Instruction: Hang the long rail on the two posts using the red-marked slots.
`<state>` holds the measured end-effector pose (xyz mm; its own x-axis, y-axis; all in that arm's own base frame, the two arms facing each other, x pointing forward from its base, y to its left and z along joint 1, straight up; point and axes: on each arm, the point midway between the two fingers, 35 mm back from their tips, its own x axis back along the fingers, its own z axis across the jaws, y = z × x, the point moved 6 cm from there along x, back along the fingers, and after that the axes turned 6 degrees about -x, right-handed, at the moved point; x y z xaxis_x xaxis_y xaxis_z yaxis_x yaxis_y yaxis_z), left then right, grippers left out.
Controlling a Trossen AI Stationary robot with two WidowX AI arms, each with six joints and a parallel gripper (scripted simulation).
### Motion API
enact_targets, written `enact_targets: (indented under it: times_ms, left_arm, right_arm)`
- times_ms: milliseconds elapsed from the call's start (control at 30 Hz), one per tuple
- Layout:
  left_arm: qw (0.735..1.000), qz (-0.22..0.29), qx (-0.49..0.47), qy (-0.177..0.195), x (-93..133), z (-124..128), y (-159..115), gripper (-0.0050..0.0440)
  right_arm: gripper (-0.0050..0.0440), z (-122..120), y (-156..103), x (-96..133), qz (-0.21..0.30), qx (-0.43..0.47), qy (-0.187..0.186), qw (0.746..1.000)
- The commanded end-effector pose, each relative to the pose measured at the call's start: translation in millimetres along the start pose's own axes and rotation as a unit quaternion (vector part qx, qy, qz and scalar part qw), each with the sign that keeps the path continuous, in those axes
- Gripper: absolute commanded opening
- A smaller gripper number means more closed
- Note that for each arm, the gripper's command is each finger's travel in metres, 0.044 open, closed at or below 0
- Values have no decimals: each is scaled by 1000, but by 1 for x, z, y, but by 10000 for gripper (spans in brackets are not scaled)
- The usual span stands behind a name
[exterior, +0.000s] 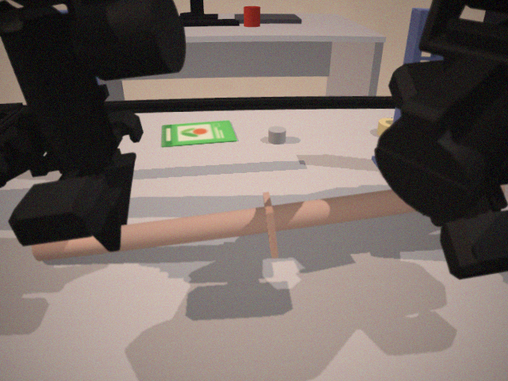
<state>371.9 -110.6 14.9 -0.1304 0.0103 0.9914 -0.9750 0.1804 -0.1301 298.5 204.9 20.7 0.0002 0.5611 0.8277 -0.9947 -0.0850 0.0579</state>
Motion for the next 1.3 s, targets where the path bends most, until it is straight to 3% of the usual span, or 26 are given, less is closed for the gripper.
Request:
enact_targets:
  times_ms: [0, 233, 733, 1067, 1267]
  left_arm:
    - [1000, -6, -1, 1, -4, 0, 2, 0]
    - [1000, -8, -1, 1, -2, 0, 1, 0]
    - [998, -59, 2, 6, 38, -3, -10, 0]
    - [998, -65, 2, 7, 38, -3, -11, 0]
    - [996, -89, 2, 10, 35, -3, -14, 0]
  right_arm:
    - [0, 1, -1, 1, 2, -1, 3, 1000]
    - [0, 1, 0, 1, 5, -2, 3, 1000]
    - [0, 4, 7, 0, 49, -32, -6, 998]
    - [0, 2, 7, -3, 54, -36, -7, 998]
    - [0, -8, 7, -17, 73, -48, -9, 996]
